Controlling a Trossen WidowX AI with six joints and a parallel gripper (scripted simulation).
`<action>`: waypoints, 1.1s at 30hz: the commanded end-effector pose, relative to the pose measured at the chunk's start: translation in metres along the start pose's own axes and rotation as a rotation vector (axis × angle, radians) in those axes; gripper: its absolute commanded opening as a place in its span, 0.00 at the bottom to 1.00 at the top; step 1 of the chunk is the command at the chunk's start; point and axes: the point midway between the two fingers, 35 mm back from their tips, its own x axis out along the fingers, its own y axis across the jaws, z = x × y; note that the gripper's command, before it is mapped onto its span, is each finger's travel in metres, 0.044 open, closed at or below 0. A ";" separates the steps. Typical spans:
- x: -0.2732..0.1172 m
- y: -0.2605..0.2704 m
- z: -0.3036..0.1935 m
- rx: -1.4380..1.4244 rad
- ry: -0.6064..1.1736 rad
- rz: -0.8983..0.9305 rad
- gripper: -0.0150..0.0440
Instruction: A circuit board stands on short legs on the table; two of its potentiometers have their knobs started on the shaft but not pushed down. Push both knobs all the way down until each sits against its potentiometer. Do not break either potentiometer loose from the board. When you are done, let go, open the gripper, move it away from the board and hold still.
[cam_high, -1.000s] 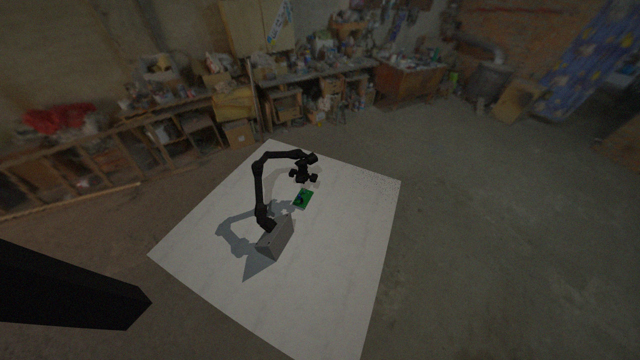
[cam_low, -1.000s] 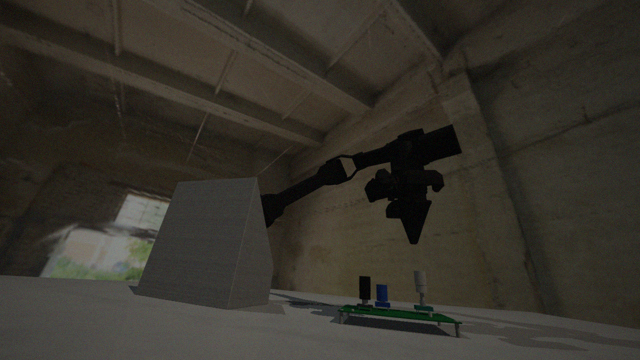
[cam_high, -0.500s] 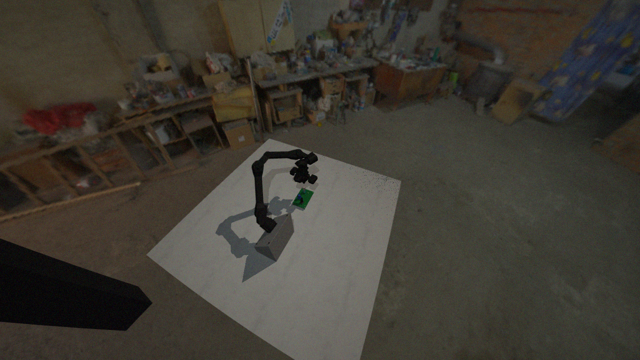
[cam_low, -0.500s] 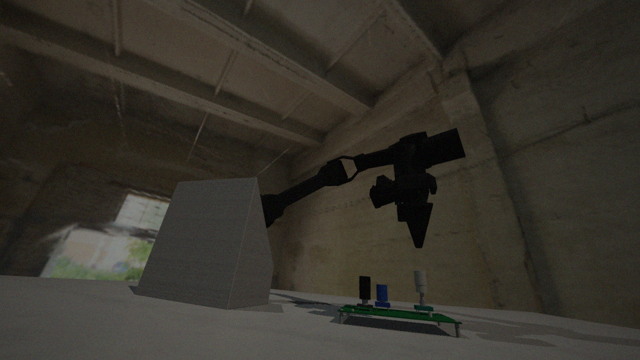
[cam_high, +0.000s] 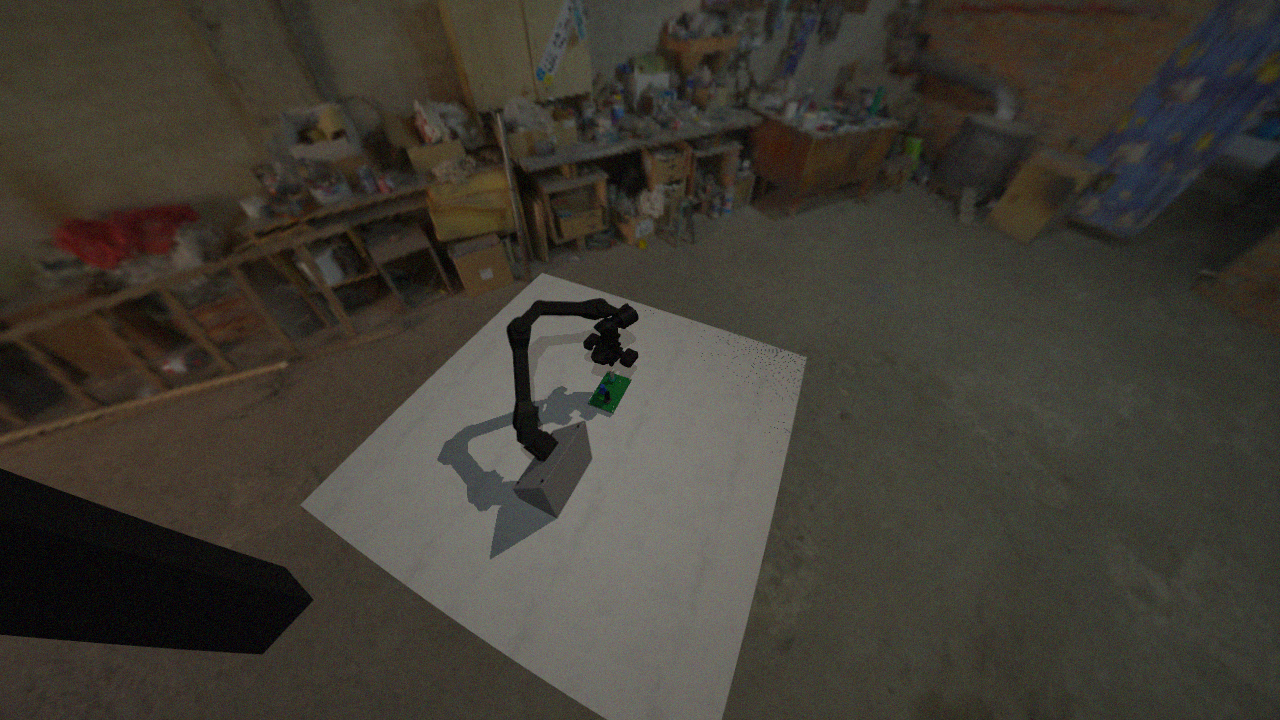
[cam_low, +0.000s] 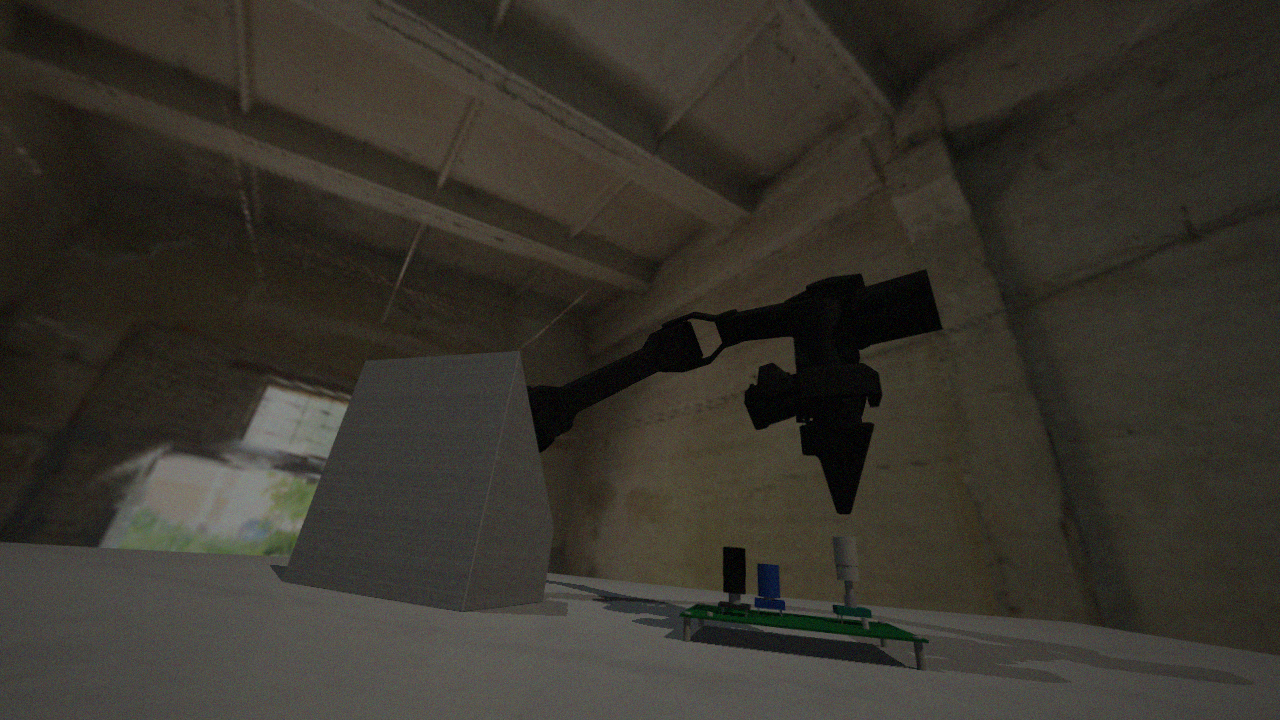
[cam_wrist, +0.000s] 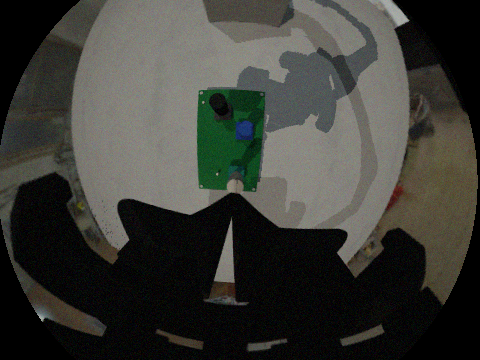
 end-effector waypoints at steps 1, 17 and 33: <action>0.009 0.000 0.002 0.008 -0.007 -0.006 0.25; 0.014 0.000 0.002 0.008 -0.007 -0.006 0.25; 0.019 0.000 0.002 0.008 -0.007 -0.006 0.25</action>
